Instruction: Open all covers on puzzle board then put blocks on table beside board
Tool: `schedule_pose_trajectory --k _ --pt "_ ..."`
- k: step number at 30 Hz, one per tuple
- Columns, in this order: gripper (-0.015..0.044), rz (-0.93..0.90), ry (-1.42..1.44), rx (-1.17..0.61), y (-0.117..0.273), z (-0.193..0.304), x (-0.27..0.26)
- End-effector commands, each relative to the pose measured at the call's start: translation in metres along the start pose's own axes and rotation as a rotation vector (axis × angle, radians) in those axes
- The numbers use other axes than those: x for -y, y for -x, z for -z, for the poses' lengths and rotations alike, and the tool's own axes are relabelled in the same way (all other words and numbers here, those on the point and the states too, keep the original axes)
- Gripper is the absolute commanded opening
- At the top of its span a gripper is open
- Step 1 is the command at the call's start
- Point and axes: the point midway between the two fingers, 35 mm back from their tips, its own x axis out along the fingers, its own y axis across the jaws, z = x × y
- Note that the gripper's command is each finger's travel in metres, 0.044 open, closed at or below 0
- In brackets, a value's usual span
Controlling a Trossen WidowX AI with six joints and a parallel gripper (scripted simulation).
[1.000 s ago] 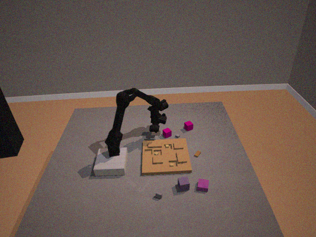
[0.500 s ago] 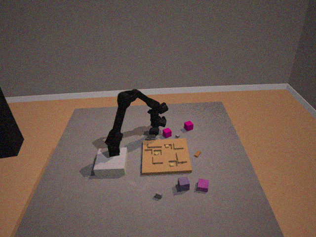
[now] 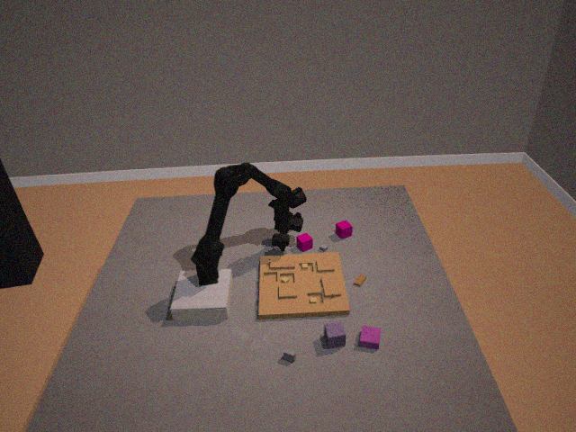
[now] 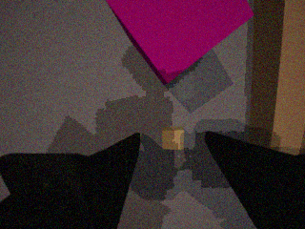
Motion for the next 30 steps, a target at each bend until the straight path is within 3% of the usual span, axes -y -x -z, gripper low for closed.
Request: schedule_pose_trajectory --k 1,3,28,30 --pt "0.0395 0.000 0.000 0.000 0.000 0.000 0.000" --pt "0.0440 0.000 0.000 0.000 0.002 0.000 0.000" --pt "0.0440 0.004 -0.004 -0.006 0.077 0.001 0.001" --pt "0.0387 0.004 0.039 -0.006 0.077 -0.001 0.004"
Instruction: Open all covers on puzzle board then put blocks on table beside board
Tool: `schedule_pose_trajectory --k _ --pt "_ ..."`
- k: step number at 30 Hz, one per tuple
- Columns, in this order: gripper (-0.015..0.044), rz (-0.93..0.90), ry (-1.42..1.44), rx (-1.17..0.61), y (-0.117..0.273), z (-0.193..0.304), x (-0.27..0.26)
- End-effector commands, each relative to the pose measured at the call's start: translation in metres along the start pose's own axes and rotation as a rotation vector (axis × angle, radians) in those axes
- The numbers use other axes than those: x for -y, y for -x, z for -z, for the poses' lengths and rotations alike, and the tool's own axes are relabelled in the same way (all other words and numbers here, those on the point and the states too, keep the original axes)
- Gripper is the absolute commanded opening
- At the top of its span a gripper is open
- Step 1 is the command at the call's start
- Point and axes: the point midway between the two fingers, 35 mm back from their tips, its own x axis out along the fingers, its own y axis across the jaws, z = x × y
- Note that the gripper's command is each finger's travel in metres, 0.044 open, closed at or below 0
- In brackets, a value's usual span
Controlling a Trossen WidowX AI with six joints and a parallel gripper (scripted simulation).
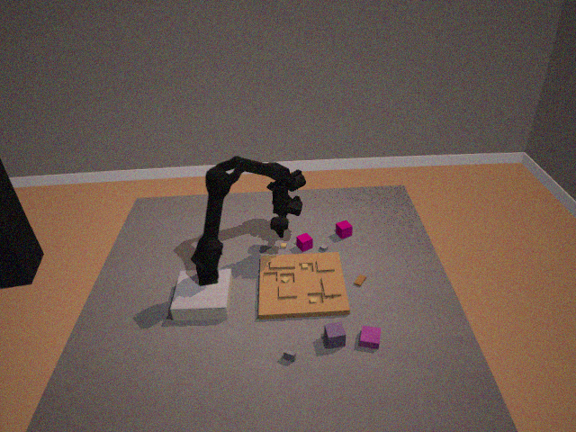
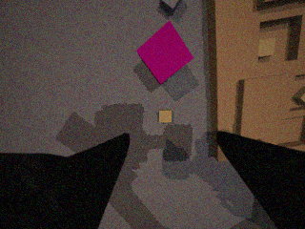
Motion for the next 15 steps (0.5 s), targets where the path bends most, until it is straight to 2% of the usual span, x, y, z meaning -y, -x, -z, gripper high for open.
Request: schedule_pose_trajectory --k 1,15 --pt "0.0361 0.002 0.082 -0.004 0.002 -0.003 0.007" --pt "0.0000 0.007 0.989 -0.005 0.004 -0.029 0.084"
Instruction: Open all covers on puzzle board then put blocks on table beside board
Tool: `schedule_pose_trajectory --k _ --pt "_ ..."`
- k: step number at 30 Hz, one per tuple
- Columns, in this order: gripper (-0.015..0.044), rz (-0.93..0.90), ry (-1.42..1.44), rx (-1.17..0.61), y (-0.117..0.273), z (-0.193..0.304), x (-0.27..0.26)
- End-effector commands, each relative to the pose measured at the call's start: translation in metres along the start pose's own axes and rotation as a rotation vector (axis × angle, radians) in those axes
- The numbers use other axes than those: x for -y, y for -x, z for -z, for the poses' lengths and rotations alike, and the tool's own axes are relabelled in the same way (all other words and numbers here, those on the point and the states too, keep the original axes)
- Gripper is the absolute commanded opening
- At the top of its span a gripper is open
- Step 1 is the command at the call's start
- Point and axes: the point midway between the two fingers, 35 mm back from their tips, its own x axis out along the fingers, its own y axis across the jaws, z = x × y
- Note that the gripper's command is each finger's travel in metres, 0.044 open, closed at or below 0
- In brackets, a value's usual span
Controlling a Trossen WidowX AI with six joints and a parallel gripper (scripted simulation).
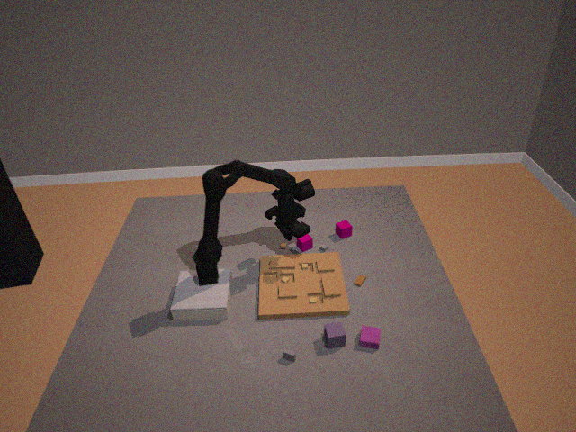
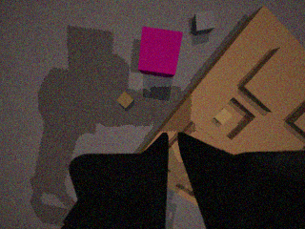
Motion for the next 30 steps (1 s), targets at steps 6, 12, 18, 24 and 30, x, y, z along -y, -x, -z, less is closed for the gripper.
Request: schedule_pose_trajectory --k 6,12,18,24,30 --pt "0.0000 -0.002 0.585 -0.014 -0.003 0.034 0.040" --pt "0.0000 -0.004 0.995 -0.017 -0.003 0.059 0.063" --pt "0.0000 -0.008 1.408 -0.020 -0.004 0.085 0.083" --pt "0.0000 -0.012 1.708 -0.021 -0.005 0.104 0.096" --pt "0.0000 -0.012 1.708 -0.021 -0.005 0.104 0.096"
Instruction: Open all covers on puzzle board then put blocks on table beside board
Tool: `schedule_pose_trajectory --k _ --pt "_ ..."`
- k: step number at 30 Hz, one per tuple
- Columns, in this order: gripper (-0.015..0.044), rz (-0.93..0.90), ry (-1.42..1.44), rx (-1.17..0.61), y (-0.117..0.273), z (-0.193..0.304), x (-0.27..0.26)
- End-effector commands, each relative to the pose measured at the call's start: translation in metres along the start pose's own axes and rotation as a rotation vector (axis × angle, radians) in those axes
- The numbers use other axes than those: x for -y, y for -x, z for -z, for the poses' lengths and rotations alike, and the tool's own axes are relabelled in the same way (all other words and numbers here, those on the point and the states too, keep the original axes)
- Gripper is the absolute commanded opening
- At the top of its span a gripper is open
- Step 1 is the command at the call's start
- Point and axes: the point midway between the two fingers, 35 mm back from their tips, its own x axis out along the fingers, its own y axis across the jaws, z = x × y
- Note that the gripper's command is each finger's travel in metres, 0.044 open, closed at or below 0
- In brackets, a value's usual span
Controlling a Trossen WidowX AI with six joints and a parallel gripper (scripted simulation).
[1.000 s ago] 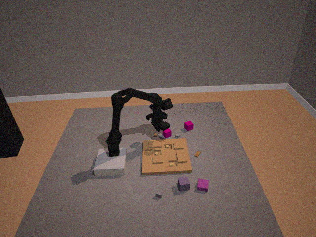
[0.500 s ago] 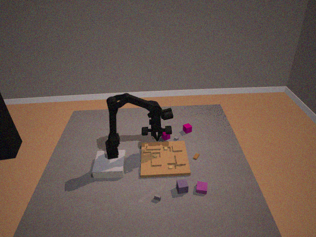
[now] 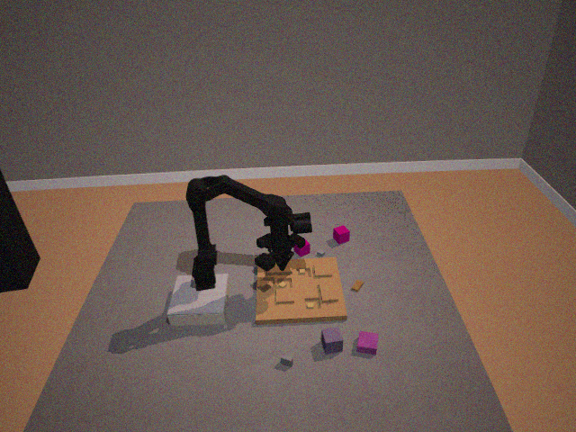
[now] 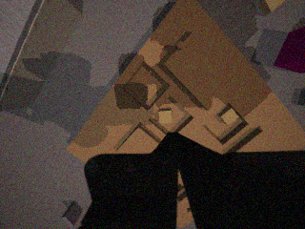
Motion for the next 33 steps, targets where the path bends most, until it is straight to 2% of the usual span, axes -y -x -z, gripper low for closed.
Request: schedule_pose_trajectory --k 1,6,16,33 --pt "0.0000 -0.007 0.049 0.004 -0.003 -0.001 -0.004" --pt "0.0000 -0.007 0.049 0.004 -0.011 -0.001 -0.004" --pt "0.0000 -0.007 0.049 0.004 -0.052 -0.001 -0.002" --pt "0.0000 -0.007 0.049 0.004 -0.065 -0.002 -0.003"
